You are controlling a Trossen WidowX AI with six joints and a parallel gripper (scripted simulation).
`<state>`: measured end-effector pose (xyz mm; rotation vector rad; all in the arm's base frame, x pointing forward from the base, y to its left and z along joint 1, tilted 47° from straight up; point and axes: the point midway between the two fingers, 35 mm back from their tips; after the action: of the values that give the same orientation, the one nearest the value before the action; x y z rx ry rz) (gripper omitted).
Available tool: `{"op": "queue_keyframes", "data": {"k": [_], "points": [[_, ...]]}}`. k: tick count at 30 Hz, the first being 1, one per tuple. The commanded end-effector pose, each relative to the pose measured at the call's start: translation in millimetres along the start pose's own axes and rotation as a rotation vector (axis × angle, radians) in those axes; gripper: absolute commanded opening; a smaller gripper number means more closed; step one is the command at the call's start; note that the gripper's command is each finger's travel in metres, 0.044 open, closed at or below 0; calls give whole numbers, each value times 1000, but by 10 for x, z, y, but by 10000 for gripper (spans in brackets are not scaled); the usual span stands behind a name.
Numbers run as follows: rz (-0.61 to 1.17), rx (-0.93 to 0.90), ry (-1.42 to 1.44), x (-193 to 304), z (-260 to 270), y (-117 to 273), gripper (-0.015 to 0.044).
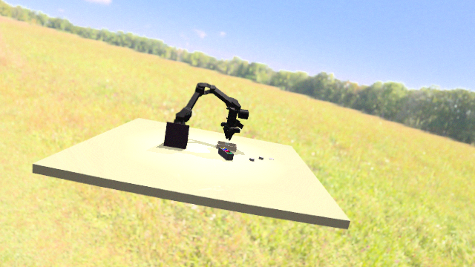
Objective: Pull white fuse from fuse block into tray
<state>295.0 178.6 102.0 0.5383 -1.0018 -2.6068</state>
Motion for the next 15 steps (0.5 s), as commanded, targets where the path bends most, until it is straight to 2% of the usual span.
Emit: {"op": "queue_keyframes", "data": {"k": [1, 3, 7, 15], "points": [[0, 0, 1, 0, 0, 2, 289], [0, 0, 0, -1, -1, 31, 330], [2, -2, -3, 5, -1, 364, 330], [2, -2, -3, 5, -1, 364, 330]]}}
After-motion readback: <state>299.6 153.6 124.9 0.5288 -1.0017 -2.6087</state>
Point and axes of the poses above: the point midway between the two fingers, 35 mm back from their tips, its own y axis back along the fingers, its own z axis across the jaws, x = y × z, and after that the axes turned 4 degrees about -y, right-handed
